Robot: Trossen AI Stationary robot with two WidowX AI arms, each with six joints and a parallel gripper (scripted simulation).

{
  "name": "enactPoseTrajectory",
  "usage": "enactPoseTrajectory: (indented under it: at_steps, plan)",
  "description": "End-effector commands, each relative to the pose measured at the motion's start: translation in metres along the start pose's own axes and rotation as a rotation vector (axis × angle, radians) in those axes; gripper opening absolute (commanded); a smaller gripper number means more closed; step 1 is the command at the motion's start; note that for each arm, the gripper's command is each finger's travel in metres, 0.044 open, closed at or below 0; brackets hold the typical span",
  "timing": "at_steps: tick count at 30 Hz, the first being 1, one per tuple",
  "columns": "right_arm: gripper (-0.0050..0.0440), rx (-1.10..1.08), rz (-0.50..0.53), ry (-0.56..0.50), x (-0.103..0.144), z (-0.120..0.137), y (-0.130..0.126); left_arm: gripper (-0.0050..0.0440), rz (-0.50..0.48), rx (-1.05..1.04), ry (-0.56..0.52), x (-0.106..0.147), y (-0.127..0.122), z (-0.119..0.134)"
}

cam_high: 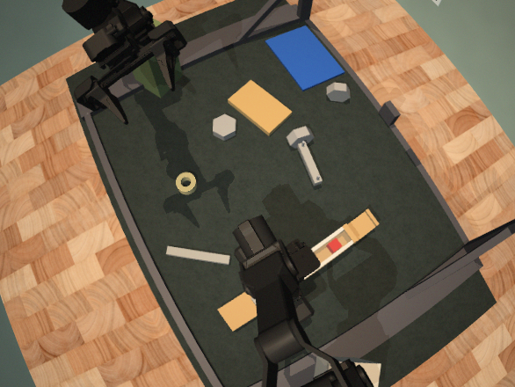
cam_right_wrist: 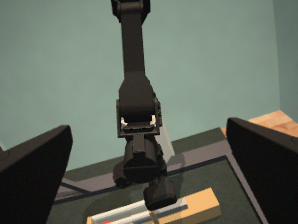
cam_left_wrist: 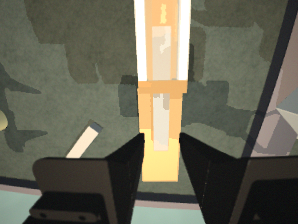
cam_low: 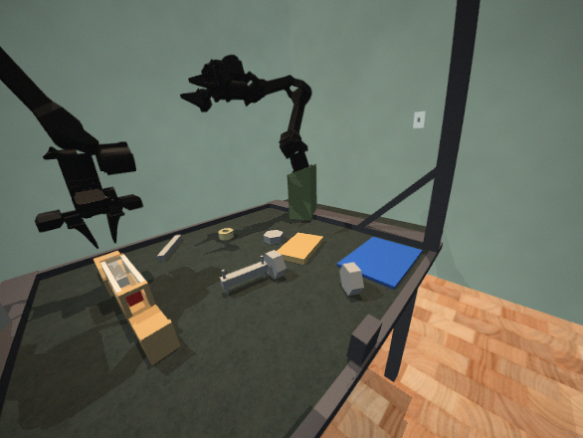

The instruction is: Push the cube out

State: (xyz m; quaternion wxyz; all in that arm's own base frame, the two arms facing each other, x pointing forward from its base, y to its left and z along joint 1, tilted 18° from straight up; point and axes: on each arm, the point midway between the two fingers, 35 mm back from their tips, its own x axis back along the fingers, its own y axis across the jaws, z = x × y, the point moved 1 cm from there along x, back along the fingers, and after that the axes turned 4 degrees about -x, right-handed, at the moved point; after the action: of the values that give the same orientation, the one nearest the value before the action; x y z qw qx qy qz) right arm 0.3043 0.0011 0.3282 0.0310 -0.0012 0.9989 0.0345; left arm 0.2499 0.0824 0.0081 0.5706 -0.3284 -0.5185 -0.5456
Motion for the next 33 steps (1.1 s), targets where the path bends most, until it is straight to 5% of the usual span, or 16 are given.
enactPoseTrajectory:
  at_steps: [1,23,33]
  plan:
    - [0.04,-0.001,0.0,-0.02,0.002,-0.008,0.001,0.0157,-0.018,0.008,0.004,0.004,0.003,0.001]
    - [0.04,-0.001,0.0,-0.02,0.002,-0.008,0.001,0.015,-0.018,0.008,0.004,0.003,0.003,0.001]
    - [0.04,-0.001,0.0,-0.02,0.002,-0.008,0.001,0.015,-0.019,-0.189,0.0,-0.003,0.058,0.022]
